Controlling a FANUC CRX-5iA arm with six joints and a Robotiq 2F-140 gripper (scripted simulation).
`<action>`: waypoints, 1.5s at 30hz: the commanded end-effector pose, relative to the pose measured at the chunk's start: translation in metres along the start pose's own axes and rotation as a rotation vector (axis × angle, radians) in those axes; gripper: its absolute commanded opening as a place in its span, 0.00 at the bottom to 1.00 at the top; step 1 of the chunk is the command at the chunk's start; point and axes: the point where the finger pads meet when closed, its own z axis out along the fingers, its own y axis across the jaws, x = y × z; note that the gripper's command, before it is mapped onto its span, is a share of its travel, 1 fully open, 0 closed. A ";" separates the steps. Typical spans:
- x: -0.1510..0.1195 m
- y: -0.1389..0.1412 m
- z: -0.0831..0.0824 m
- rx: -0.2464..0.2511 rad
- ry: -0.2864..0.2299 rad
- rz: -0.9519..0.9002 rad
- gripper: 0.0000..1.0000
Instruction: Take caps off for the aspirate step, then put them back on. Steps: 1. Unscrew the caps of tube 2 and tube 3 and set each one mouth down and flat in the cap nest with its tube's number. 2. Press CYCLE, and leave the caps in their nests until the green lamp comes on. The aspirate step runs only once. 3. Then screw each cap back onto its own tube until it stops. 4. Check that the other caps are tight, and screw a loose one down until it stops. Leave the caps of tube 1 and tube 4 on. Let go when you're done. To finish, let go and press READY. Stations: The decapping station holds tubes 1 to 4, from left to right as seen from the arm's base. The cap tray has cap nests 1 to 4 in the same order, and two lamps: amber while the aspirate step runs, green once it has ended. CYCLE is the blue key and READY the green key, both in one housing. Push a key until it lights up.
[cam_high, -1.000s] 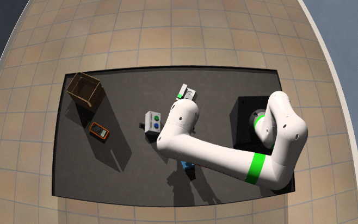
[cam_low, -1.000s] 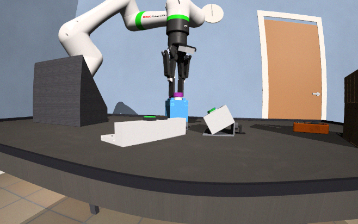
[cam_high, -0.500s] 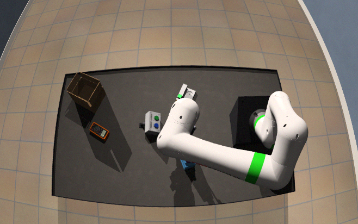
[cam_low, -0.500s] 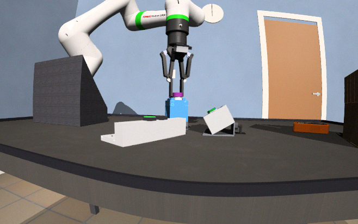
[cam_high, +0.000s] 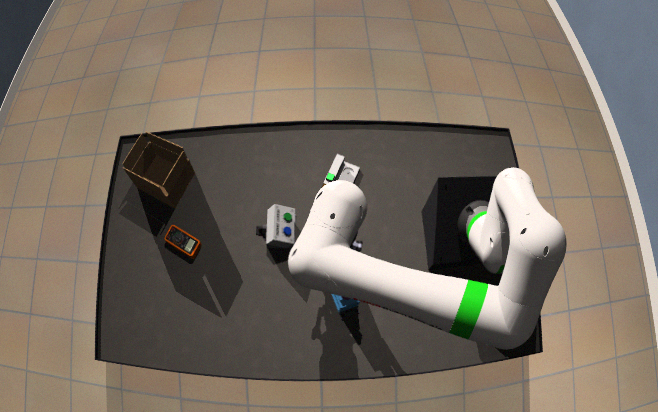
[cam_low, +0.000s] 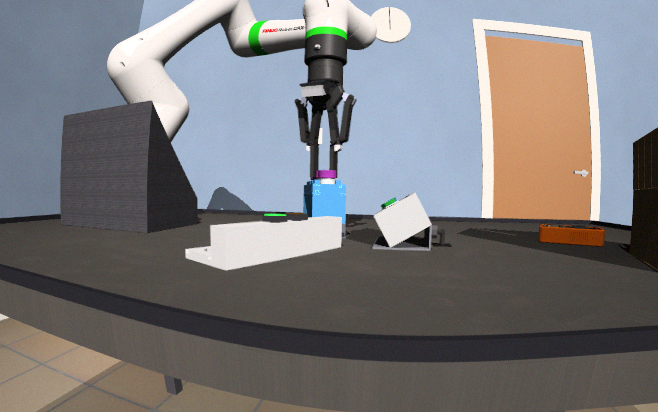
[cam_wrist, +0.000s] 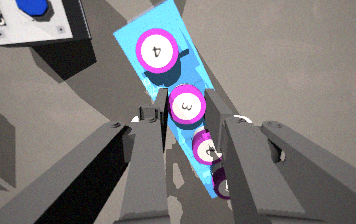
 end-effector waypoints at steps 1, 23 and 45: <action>0.000 -0.001 -0.001 -0.001 0.010 0.033 0.30; 0.000 -0.001 -0.001 -0.004 0.010 -0.420 0.41; 0.000 -0.001 -0.001 -0.007 0.009 -1.014 0.30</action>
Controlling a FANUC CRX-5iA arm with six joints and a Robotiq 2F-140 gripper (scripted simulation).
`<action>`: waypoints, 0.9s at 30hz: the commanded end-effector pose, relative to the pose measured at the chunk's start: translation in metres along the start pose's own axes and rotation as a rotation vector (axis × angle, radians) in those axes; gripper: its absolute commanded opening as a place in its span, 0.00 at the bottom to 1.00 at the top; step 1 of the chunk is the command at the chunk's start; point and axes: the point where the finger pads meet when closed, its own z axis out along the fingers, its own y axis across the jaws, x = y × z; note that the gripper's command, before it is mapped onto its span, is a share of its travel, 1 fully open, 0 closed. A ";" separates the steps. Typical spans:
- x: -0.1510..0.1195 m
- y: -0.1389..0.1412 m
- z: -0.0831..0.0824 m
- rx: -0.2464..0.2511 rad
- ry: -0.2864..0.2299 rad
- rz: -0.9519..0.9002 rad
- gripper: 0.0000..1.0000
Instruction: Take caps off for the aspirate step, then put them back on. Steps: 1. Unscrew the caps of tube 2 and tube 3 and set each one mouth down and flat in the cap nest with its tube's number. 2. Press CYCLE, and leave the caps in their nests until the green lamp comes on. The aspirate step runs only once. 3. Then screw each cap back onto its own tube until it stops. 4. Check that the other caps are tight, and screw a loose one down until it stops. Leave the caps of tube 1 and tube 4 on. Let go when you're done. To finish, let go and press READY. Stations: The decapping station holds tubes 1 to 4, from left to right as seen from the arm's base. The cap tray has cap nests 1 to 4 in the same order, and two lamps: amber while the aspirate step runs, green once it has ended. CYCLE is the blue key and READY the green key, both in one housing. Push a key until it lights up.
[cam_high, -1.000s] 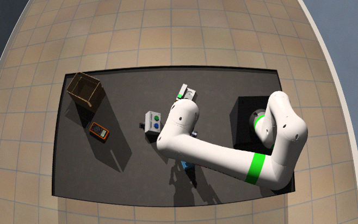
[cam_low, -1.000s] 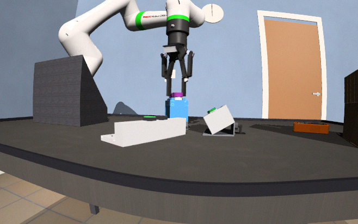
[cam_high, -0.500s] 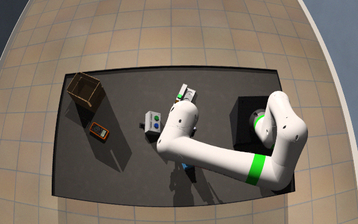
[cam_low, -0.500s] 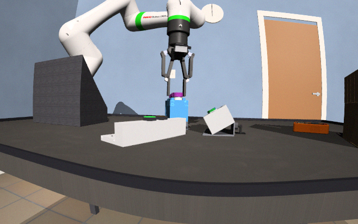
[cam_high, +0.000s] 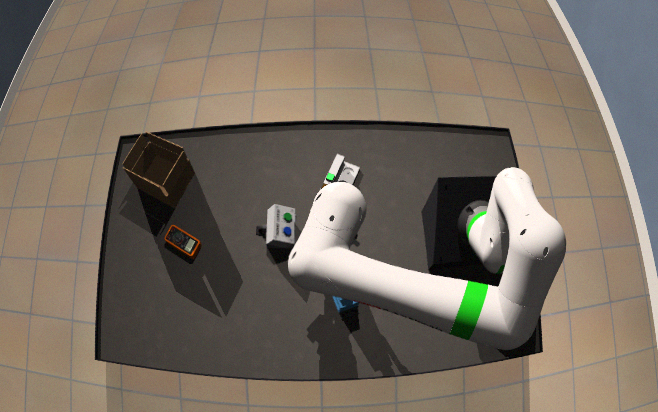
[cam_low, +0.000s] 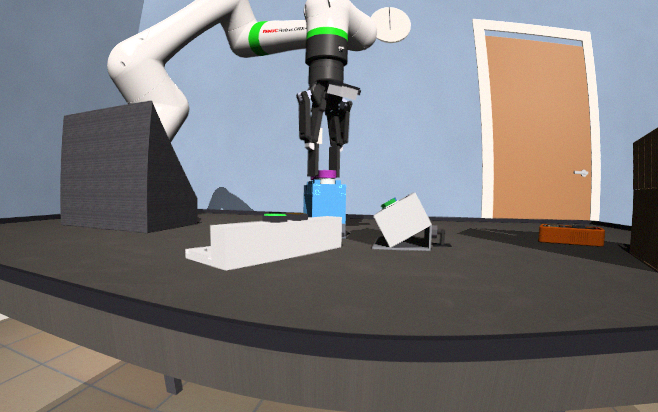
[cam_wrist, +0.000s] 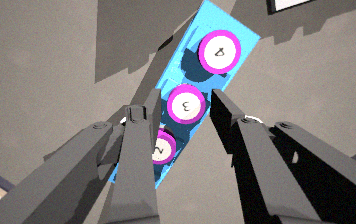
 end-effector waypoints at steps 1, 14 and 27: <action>0.001 0.000 -0.001 0.001 0.001 -0.001 0.30; 0.001 0.000 -0.001 0.001 0.001 0.049 0.30; 0.001 0.000 -0.001 0.001 0.001 0.649 0.30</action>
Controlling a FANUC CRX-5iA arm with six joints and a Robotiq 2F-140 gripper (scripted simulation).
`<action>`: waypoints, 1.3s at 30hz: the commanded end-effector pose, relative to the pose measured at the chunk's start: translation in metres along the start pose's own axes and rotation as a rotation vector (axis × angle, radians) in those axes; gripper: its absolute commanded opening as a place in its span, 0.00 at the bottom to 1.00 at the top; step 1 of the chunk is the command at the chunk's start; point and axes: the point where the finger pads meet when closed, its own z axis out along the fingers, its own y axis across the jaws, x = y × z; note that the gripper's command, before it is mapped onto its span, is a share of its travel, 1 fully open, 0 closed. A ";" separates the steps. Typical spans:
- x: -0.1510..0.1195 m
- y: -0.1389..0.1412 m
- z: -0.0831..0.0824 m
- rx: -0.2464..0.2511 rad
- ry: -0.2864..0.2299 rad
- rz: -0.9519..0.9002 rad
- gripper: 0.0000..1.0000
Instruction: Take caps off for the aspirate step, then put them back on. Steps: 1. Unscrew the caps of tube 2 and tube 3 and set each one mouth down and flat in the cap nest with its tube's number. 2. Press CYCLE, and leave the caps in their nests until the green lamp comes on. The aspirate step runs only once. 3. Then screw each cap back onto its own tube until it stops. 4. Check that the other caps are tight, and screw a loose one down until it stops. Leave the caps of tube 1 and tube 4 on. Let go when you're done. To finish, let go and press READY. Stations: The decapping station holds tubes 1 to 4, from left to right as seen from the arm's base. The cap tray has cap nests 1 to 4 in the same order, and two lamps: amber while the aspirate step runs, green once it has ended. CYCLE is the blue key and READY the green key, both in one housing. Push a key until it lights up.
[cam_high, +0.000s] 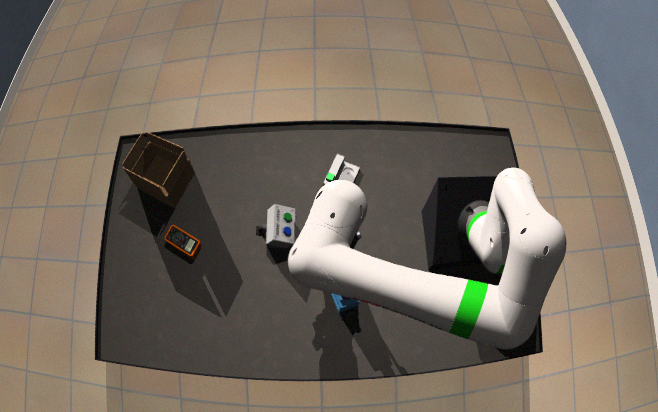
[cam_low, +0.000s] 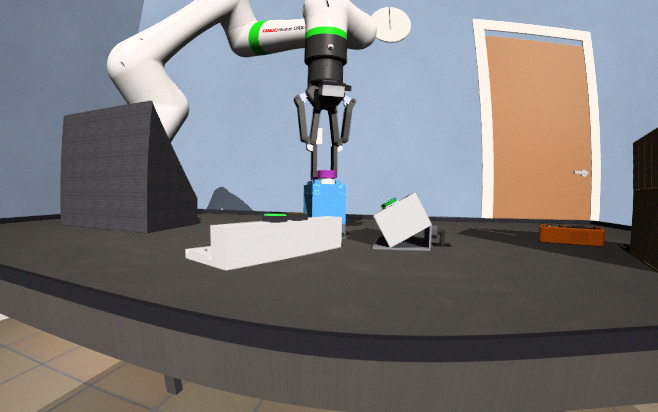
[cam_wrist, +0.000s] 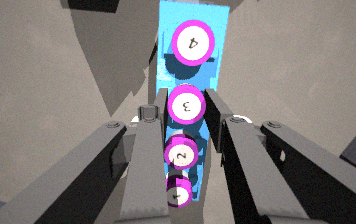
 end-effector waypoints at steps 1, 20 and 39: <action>0.000 0.000 -0.001 -0.008 0.012 0.251 0.30; 0.000 0.000 0.000 -0.006 0.013 0.598 0.41; 0.000 0.000 0.000 -0.009 0.012 0.146 0.41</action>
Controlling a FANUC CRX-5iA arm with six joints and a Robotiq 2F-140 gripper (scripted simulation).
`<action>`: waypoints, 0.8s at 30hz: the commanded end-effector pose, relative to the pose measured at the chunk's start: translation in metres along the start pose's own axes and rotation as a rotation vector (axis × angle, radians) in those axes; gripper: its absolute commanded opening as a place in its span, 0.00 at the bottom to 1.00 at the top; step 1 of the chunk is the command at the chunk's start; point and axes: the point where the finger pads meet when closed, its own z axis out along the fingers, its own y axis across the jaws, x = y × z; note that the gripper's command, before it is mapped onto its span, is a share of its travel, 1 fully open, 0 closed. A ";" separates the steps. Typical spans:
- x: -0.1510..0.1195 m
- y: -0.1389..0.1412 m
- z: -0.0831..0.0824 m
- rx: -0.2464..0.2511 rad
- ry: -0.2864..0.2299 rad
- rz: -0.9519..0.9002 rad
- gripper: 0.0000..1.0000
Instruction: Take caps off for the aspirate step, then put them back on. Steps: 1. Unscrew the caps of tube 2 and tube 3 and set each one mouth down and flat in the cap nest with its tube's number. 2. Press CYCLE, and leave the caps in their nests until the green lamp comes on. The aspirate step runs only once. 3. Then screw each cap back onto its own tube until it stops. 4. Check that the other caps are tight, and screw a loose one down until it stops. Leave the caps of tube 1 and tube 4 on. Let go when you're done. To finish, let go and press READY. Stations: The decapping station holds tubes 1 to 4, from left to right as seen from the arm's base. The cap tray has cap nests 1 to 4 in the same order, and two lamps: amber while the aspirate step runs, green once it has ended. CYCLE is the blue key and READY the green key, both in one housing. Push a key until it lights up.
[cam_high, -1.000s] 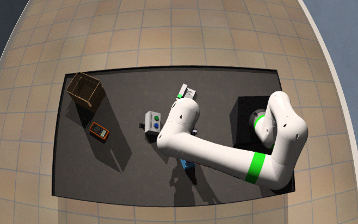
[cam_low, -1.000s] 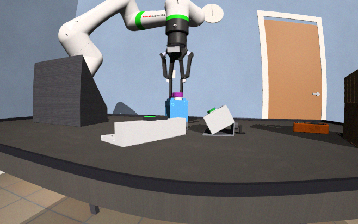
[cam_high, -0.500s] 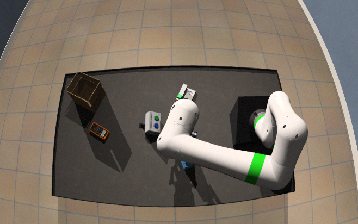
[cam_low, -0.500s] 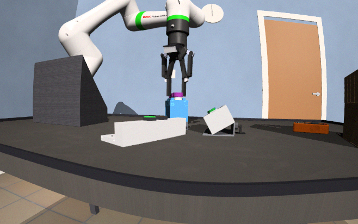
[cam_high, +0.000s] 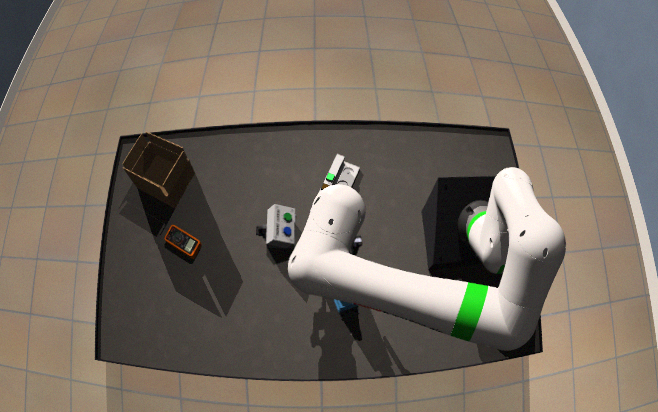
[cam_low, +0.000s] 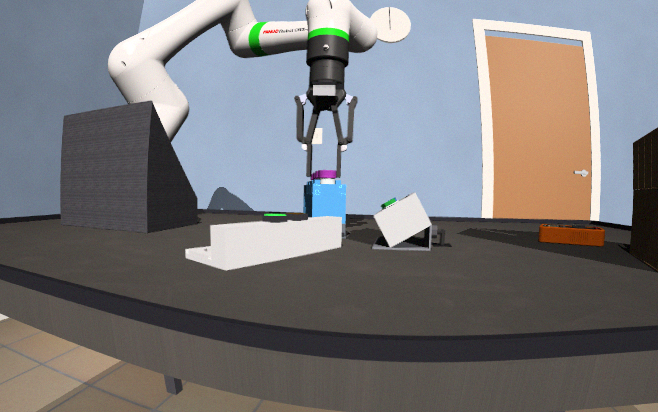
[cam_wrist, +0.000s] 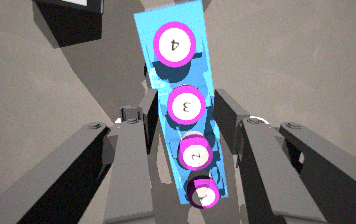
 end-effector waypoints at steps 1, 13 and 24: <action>0.000 0.000 -0.001 0.011 -0.013 -0.235 0.41; 0.000 0.000 -0.001 0.014 -0.010 -0.726 0.41; 0.000 0.000 -0.001 0.014 -0.010 -0.726 0.30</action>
